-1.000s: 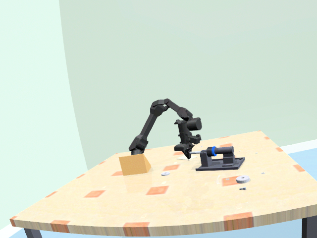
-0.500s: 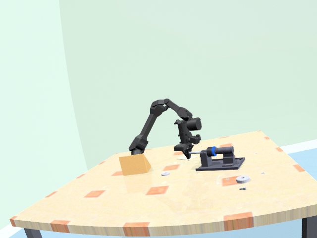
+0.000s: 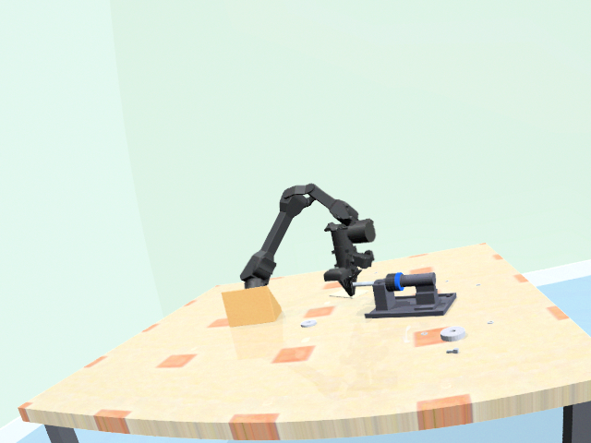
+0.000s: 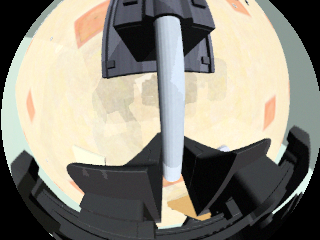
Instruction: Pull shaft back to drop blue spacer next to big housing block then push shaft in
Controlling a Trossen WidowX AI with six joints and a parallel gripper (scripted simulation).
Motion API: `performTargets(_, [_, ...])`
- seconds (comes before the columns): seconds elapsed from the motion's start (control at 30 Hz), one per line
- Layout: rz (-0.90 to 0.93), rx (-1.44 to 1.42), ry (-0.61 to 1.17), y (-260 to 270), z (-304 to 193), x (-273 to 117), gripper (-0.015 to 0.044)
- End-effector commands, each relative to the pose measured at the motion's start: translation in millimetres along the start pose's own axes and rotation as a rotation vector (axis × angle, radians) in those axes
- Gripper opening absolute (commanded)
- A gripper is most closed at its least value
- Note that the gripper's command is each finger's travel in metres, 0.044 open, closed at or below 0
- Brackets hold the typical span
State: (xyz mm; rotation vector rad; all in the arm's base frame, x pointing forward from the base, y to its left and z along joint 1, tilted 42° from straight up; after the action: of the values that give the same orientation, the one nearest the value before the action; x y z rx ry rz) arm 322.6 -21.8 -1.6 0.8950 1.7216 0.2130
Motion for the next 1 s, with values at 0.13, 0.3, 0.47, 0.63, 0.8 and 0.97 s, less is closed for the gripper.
performTargets(0.13, [-0.002, -0.005, 0.0, 0.0, -1.4, -0.6, 0.0])
performTargets(0.3, [-0.002, -0.005, 0.0, -0.1, -1.8, -0.6, 0.0])
performTargets(0.47, [-0.002, -0.005, 0.0, -0.1, -2.3, -0.6, 0.0])
performTargets(0.63, [-0.002, -0.005, 0.0, -0.2, -2.6, -0.6, 0.0])
performTargets(0.8, [-0.002, -0.005, 0.0, -0.3, -3.0, -0.6, 0.0])
performTargets(0.97, [-0.002, -0.005, 0.0, -0.3, -3.4, -0.6, 0.0])
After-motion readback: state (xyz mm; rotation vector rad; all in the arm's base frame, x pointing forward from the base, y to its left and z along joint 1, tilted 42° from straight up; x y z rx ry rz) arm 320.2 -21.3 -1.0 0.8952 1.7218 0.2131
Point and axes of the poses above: the point midway between the two fingers, 35 mm back from their tips, its own x axis out along the fingers, its own y axis across the jaws, z = x × y, the point moved 3 cm from there along -x, back along the fingers, and after that the axes turned 9 degrees about x, right-handed, at the moved point
